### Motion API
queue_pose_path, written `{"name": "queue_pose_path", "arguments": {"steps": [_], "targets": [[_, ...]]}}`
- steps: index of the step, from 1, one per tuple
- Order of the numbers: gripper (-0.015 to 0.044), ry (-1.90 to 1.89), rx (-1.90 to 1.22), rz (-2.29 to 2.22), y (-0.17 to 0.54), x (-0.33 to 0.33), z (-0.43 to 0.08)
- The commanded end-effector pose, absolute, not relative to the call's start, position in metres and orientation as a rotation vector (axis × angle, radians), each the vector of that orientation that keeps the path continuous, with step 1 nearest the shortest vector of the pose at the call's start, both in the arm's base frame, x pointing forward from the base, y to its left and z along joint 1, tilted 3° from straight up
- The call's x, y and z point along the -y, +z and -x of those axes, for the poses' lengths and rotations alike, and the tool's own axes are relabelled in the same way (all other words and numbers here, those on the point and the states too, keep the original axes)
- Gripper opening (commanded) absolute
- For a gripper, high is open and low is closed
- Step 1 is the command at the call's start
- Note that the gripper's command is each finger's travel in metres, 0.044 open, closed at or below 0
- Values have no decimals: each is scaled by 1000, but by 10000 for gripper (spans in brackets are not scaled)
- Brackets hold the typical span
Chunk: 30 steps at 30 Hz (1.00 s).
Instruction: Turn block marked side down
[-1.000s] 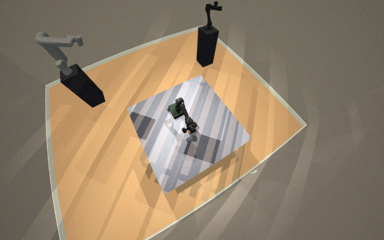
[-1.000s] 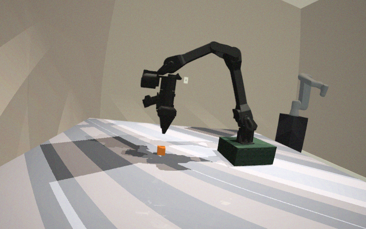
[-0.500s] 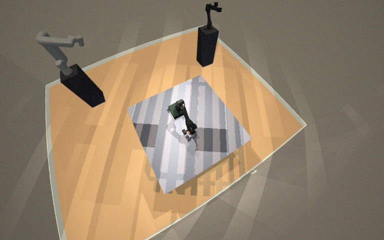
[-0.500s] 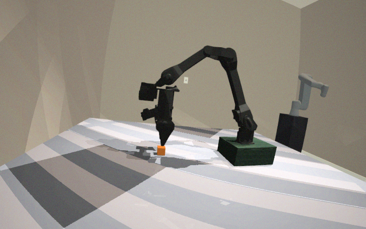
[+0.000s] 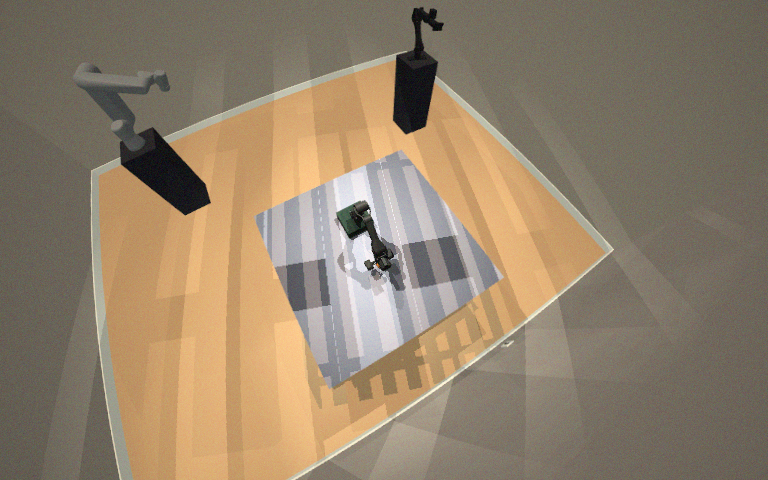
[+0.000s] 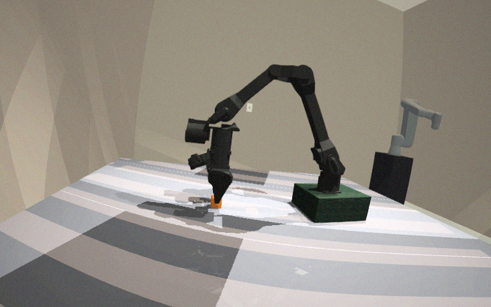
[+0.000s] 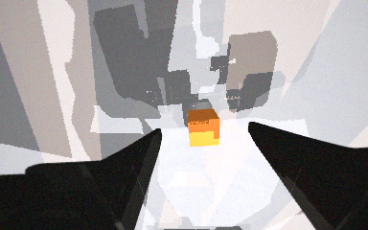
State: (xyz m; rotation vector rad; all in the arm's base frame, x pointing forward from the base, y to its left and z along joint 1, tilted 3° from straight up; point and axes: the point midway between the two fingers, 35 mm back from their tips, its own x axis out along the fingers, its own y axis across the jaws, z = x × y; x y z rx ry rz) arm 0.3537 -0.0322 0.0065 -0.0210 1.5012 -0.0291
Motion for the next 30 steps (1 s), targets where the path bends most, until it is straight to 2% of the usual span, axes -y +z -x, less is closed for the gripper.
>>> {"name": "queue_pose_path", "arguments": {"steps": [1,5,17,30], "targets": [[440,-31,-1510,26,-2,33,-352],[440,-31,-1510,26,-6,33,-352],[125,-31,-1510,26,-6,33,-352],[38,-31,-1510,26,-6,33,-352]]}}
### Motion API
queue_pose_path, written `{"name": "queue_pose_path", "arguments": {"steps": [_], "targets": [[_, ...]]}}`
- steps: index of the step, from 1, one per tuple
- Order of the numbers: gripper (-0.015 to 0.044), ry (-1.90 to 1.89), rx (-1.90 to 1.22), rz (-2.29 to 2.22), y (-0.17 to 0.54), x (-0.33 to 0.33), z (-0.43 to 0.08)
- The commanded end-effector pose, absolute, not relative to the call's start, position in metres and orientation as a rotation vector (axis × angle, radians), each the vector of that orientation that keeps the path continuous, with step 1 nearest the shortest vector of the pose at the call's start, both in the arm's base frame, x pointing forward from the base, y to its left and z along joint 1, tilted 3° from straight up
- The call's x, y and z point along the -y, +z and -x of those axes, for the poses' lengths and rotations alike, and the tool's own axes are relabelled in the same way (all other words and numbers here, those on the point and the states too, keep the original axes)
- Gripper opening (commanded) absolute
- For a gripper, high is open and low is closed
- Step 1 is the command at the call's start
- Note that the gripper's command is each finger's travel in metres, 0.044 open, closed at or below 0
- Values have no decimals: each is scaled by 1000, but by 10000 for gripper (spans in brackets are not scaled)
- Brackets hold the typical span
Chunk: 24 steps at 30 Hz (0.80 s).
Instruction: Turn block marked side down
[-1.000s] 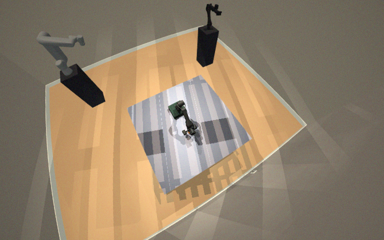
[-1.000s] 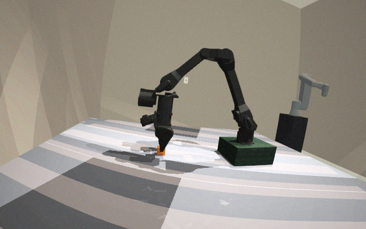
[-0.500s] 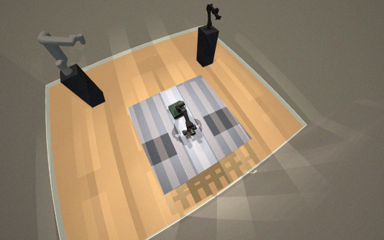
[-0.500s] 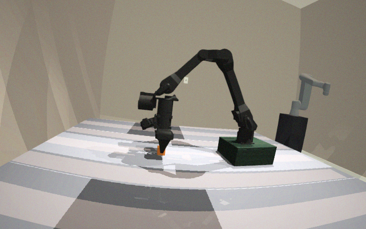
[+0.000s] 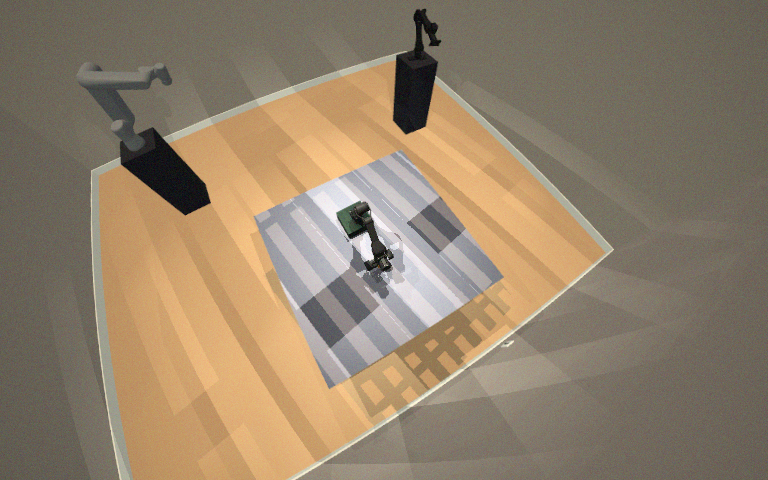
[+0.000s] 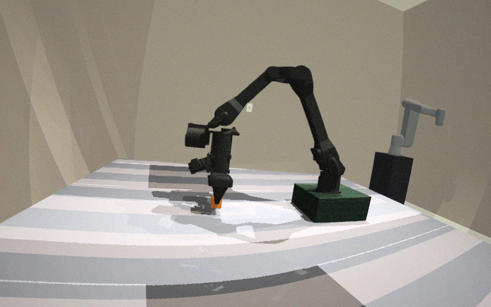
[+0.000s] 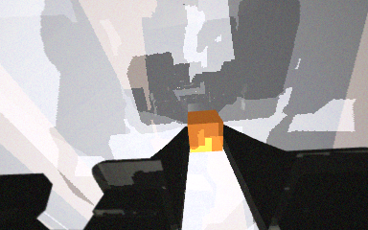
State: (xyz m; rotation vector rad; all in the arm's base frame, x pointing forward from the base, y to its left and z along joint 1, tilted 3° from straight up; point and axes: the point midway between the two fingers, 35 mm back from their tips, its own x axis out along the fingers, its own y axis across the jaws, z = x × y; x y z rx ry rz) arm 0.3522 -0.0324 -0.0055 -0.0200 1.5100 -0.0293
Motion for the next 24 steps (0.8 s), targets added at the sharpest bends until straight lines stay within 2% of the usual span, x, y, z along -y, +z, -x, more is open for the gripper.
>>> {"name": "queue_pose_path", "arguments": {"steps": [1,3,9,24], "targets": [[32,-31,-1510,26,-6,33,-352],[0,-31,-1510,26,-5,33,-352],[0,-31,-1510,26,24,32,-350],[0,-27,-1330,24,15,33,-353]]}}
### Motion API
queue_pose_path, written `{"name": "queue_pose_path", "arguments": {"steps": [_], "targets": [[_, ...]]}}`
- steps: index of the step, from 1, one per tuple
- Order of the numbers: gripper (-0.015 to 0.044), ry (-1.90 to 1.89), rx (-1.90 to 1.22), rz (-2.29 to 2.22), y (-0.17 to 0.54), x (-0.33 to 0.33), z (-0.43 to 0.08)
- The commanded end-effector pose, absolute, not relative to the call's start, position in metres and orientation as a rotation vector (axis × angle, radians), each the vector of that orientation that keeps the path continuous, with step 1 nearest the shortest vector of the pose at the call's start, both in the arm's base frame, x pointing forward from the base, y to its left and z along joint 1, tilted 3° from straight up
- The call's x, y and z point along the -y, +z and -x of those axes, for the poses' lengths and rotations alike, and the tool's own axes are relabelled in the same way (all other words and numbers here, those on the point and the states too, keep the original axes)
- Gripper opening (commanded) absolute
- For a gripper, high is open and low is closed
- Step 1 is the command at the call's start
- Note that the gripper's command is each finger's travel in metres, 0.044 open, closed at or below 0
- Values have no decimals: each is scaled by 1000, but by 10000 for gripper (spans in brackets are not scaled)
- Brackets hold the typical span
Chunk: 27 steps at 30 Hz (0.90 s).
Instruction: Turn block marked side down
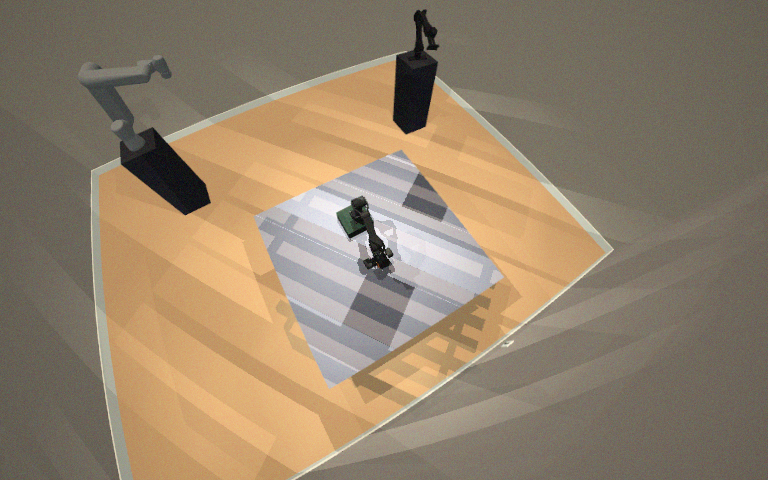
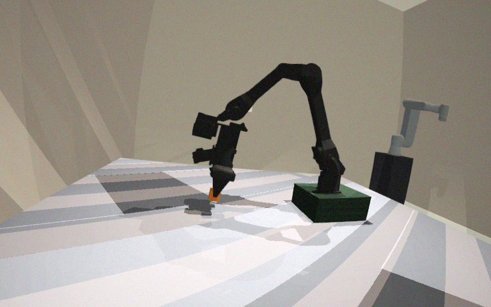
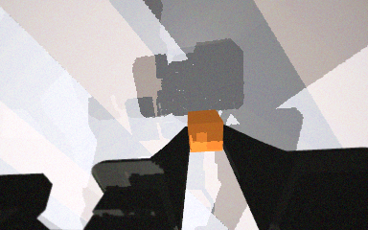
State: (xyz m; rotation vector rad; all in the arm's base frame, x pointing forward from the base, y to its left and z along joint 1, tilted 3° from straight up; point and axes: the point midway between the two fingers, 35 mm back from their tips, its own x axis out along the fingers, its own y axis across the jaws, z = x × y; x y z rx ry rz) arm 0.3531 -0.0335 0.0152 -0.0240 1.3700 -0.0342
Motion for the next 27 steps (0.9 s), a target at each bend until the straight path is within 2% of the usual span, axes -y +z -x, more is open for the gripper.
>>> {"name": "queue_pose_path", "arguments": {"steps": [1,27], "targets": [[0,-27,-1314,24,15,33,-353],[0,-22,-972,31,10,33,-348]]}}
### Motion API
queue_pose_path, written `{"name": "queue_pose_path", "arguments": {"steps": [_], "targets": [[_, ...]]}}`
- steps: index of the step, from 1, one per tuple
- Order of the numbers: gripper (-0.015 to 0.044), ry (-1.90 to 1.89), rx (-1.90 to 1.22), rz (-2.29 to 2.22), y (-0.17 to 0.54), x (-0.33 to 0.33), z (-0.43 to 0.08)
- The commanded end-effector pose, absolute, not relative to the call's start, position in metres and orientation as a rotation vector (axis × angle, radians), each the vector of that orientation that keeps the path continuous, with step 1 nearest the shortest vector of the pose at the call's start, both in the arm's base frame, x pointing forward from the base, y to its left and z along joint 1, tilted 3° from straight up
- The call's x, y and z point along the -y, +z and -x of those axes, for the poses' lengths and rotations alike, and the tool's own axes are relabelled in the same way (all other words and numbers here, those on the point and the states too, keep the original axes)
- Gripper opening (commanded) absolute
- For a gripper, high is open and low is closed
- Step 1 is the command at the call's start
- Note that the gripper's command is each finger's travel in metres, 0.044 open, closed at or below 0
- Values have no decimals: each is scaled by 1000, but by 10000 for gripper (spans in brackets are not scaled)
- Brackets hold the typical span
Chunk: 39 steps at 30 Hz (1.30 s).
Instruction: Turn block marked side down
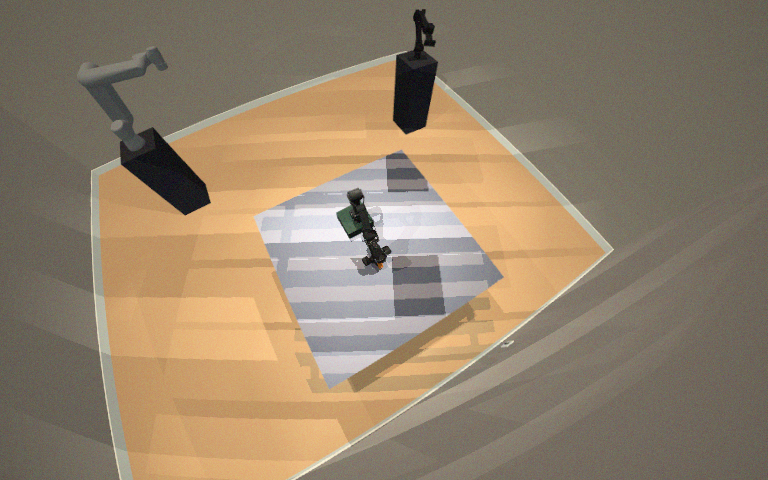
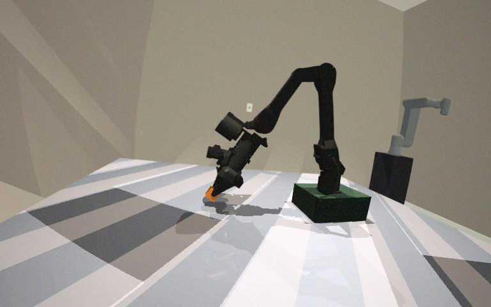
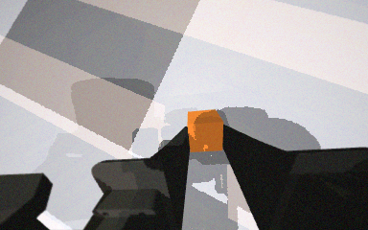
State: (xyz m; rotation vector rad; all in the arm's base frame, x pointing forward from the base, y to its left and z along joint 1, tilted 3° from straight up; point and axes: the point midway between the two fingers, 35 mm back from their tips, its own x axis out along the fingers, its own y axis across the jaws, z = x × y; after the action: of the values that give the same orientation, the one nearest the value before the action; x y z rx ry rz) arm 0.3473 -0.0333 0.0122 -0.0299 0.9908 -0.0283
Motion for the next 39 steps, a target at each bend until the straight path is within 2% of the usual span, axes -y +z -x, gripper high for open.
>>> {"name": "queue_pose_path", "arguments": {"steps": [1,18,39], "targets": [[0,-22,-959,30,8,33,-350],[0,-19,-726,26,-19,35,-360],[0,-13,-474,35,-16,33,-344]]}}
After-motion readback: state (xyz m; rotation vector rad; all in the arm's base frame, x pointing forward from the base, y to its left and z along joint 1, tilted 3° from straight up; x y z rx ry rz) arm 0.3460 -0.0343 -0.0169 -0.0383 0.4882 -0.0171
